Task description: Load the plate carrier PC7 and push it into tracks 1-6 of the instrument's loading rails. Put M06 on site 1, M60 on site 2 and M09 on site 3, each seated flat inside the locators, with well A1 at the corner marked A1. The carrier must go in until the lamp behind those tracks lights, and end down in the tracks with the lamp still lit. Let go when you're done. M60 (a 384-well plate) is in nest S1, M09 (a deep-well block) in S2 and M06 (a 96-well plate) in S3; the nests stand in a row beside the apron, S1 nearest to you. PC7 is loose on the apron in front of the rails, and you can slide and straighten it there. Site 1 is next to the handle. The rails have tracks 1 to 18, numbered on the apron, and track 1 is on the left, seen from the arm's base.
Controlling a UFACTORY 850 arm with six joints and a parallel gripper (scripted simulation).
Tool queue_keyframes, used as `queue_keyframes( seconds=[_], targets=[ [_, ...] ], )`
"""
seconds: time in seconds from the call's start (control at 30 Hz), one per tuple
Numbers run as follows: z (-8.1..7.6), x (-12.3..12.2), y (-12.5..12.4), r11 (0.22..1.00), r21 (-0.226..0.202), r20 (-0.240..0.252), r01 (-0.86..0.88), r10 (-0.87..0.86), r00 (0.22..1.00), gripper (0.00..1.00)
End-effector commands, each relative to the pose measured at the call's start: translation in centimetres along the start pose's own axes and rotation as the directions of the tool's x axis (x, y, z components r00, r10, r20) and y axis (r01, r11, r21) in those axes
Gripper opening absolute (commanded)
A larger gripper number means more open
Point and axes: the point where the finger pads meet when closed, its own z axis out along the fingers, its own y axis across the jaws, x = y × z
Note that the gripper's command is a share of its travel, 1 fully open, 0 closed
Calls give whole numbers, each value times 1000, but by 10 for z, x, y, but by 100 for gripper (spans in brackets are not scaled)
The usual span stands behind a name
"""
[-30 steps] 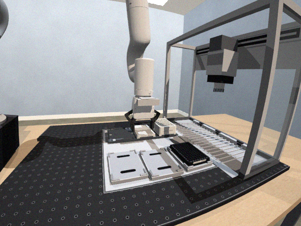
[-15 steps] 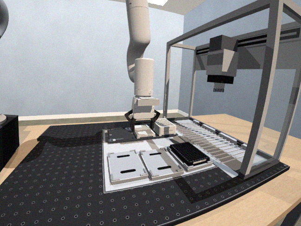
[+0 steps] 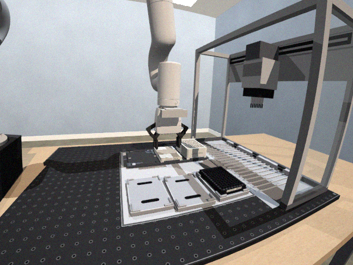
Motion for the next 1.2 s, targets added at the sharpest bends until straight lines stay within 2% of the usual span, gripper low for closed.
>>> queue_keyframes(
  seconds=[0.0,1.17],
  targets=[
    [-3,0,-1,1000,1,0,0,0,1000,100],
    [-55,0,-1,1000,1,0,0,0,1000,100]
  ],
)
